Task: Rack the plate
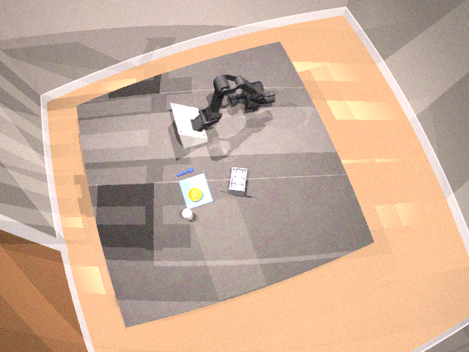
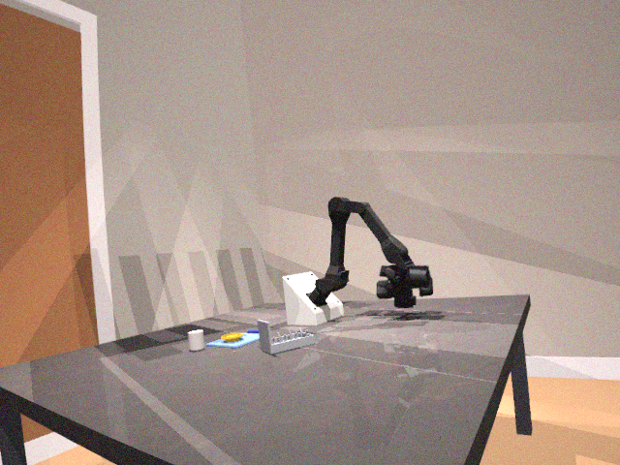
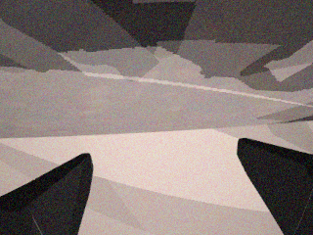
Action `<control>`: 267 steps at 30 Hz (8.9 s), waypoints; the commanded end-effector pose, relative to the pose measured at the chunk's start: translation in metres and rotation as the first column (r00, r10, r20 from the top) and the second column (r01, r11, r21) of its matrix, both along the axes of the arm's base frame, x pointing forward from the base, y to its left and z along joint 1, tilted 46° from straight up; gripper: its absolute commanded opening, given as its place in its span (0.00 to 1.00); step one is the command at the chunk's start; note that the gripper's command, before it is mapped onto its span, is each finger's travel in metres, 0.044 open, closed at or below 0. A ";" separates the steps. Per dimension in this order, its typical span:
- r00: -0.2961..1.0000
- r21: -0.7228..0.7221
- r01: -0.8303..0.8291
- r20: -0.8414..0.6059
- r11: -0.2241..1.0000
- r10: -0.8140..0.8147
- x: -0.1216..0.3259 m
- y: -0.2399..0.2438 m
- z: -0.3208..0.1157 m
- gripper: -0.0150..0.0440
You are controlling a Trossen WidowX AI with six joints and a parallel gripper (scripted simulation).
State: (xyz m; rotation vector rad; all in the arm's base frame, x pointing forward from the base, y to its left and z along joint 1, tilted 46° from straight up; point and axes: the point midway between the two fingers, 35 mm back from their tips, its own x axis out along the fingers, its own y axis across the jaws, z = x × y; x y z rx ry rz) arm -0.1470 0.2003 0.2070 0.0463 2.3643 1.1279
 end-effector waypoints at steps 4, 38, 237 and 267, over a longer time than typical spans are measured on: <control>0.982 0.161 0.143 0.097 0.976 -0.160 0.049 0.039 0.009 0.93; 0.532 0.381 0.471 0.597 0.796 -0.601 0.426 -0.002 -0.031 0.93; -0.224 -0.716 0.577 0.324 -0.393 -0.919 0.411 -0.177 -0.029 0.25; -0.208 -0.614 0.502 0.598 -0.609 -0.774 0.370 -0.144 -0.056 0.25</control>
